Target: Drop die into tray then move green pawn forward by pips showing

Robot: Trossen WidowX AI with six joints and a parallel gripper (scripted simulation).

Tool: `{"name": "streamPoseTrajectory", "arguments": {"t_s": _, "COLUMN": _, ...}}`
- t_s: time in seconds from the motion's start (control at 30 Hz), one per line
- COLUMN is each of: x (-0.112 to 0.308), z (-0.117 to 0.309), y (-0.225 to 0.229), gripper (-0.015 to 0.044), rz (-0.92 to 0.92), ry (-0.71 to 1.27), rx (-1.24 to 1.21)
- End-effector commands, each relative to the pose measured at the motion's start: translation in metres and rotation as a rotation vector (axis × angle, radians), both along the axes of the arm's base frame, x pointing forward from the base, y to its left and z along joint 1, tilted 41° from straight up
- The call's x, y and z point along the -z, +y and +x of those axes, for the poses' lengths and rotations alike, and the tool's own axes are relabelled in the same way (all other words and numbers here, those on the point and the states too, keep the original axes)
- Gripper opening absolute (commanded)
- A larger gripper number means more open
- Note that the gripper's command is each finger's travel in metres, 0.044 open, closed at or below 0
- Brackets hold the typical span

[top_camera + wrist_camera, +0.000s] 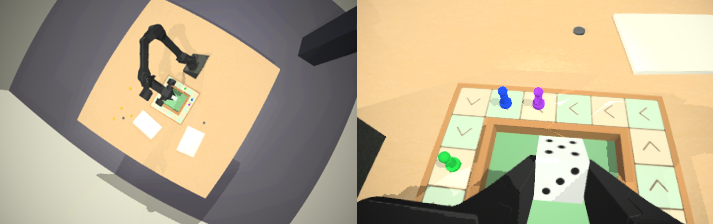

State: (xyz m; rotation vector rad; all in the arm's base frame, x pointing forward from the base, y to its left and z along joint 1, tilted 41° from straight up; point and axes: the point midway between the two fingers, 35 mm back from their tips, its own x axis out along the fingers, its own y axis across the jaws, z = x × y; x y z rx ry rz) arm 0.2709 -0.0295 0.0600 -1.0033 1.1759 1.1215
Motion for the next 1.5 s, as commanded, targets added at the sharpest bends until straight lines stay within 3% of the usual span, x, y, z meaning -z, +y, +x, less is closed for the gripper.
{"name": "streamPoseTrajectory", "arguments": {"t_s": 0.0, "x": 0.0, "z": 0.0, "y": 0.0, "gripper": 0.0026, "rz": 0.0, "ry": 0.0, "rx": 0.0}}
{"name": "streamPoseTrajectory", "arguments": {"t_s": 0.53, "x": -0.028, "z": 0.004, "y": 0.026, "gripper": 0.044, "rz": -0.009, "ry": 0.005, "rx": 0.0}}
{"name": "streamPoseTrajectory", "arguments": {"t_s": 0.7, "x": 0.01, "z": -0.003, "y": 0.017, "gripper": 0.044, "rz": -0.448, "ry": 0.17, "rx": 0.037}}
{"name": "streamPoseTrajectory", "arguments": {"t_s": 0.83, "x": 0.021, "z": 0.002, "y": 0.014, "gripper": 0.044, "rz": -0.813, "ry": 0.145, "rx": 0.013}}
{"name": "streamPoseTrajectory", "arguments": {"t_s": 0.93, "x": 0.022, "z": 0.003, "y": 0.014, "gripper": 0.044, "rz": -0.83, "ry": 0.141, "rx": 0.011}}
{"name": "streamPoseTrajectory", "arguments": {"t_s": 1.0, "x": 0.022, "z": -0.001, "y": 0.018, "gripper": 0.044, "rz": -0.733, "ry": 0.162, "rx": 0.007}}
{"name": "streamPoseTrajectory", "arguments": {"t_s": 1.07, "x": 0.023, "z": -0.004, "y": 0.019, "gripper": 0.0387, "rz": -0.738, "ry": 0.148, "rx": 0.063}}
{"name": "streamPoseTrajectory", "arguments": {"t_s": 1.3, "x": 0.039, "z": -0.036, "y": 0.031, "gripper": 0.0204, "rz": -0.763, "ry": -0.01, "rx": 0.639}}
{"name": "streamPoseTrajectory", "arguments": {"t_s": 1.47, "x": 0.049, "z": -0.06, "y": 0.036, "gripper": 0.02, "rz": -0.752, "ry": -0.145, "rx": 1.057}}
